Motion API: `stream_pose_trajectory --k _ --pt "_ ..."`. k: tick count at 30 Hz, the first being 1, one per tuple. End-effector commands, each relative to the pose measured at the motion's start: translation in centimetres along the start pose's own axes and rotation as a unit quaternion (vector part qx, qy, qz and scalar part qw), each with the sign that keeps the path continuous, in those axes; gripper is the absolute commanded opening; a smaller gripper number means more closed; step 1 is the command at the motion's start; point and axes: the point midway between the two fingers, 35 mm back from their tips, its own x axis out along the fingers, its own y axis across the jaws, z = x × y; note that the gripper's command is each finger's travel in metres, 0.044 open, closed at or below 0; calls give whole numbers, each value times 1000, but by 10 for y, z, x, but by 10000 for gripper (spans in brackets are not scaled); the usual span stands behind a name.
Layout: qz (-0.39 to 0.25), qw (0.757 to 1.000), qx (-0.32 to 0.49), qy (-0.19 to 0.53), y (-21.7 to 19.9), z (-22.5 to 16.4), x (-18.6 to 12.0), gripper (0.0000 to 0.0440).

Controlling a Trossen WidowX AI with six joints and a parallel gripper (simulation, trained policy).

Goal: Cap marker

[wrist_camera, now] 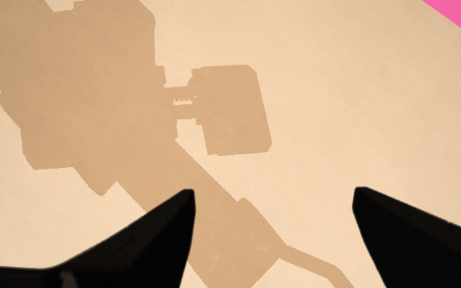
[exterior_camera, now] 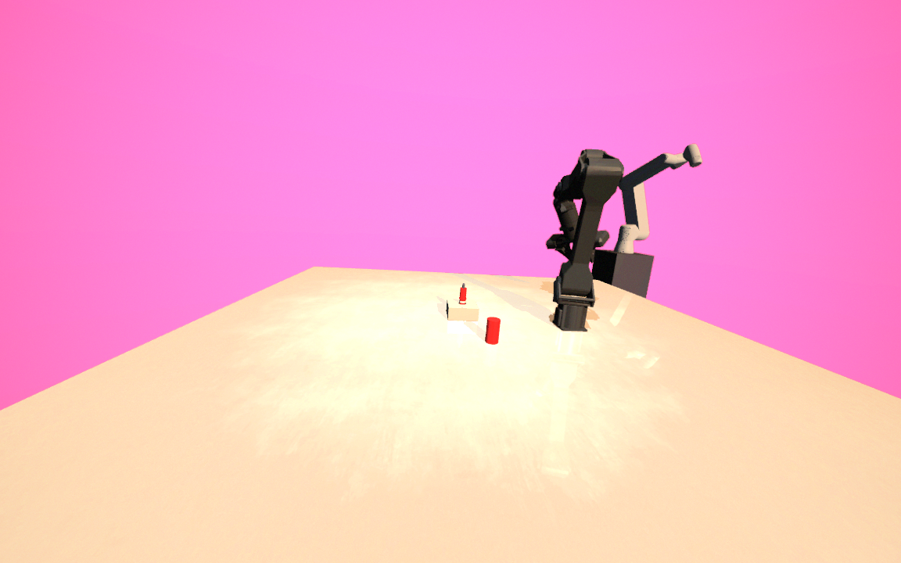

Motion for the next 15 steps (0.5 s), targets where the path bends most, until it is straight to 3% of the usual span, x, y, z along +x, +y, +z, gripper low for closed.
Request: stream_pose_trajectory --k 1,15 --pt "12 1000 4 0 10 0 -1 303" --pt "49 999 14 7 46 -5 -7 303"
